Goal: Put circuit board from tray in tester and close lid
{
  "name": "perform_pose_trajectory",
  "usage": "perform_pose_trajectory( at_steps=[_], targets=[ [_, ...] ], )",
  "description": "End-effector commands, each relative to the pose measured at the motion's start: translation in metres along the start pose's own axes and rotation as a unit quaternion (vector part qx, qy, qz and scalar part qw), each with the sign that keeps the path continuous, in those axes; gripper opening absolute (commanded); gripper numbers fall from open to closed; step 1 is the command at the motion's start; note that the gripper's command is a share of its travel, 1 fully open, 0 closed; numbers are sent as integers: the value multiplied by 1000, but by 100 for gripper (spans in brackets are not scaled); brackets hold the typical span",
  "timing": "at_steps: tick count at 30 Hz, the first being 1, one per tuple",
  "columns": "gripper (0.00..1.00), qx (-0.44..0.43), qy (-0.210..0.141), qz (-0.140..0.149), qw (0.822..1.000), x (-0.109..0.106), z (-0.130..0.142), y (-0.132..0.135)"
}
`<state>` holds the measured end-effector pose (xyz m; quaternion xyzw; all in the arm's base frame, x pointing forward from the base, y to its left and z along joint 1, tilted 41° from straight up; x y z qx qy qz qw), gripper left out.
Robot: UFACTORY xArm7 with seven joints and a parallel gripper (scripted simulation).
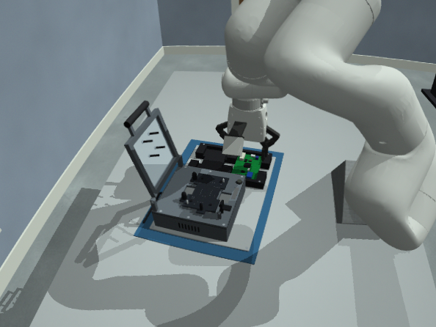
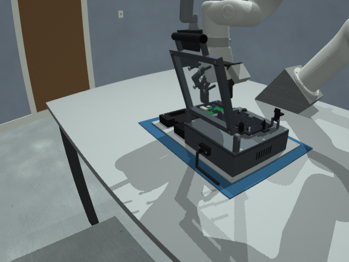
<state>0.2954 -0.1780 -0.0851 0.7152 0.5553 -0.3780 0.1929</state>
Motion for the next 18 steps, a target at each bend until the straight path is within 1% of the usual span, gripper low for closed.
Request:
perform_pose_trajectory(
  at_steps=[1,18],
  targets=[
    [100,0,-1,2,1000,-2,1,1],
    [100,0,-1,2,1000,-4,1,1]
  ],
)
Point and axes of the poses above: the point where the finger pads meet when closed, its own x axis out along the fingers, its own y axis across the jaws, z = x × y, the point moved 5 cm from there along -x, back along the fingers, and after that the axes turned 5 degrees about x, right-handed, at the moved point
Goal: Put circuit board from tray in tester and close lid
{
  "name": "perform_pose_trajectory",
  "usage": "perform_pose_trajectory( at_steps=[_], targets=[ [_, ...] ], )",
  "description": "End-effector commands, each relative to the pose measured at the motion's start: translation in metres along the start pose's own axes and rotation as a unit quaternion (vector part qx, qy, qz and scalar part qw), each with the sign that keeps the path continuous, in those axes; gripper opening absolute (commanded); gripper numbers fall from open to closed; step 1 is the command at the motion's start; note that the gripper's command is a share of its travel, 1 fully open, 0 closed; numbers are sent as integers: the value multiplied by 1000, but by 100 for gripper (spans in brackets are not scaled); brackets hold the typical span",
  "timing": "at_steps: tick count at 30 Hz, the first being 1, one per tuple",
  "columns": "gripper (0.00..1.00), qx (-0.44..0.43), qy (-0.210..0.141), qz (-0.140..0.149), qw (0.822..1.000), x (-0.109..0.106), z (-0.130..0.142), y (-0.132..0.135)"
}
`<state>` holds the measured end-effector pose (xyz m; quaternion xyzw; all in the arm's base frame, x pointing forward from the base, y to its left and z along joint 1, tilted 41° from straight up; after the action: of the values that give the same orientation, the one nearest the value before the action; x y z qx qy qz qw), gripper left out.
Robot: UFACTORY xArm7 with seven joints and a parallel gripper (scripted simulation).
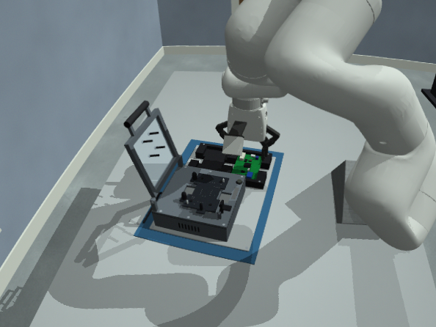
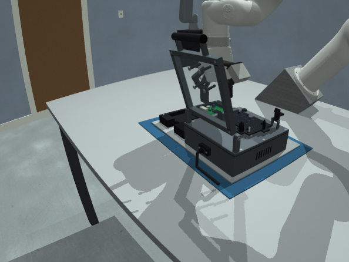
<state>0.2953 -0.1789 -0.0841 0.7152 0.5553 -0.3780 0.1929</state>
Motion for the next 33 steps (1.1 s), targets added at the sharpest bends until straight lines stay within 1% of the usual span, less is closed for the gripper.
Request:
perform_pose_trajectory(
  at_steps=[1,33],
  targets=[
    [100,0,-1,2,1000,-2,1,1],
    [100,0,-1,2,1000,-9,1,1]
  ],
)
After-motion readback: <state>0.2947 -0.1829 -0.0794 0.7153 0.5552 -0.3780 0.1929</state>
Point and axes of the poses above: the point where the finger pads meet when closed, its own x axis out along the fingers, its own y axis across the jaws, z = x × y, the point moved 5 cm from there along -x, back along the fingers, and after that the axes turned 5 degrees about x, right-handed, at the moved point
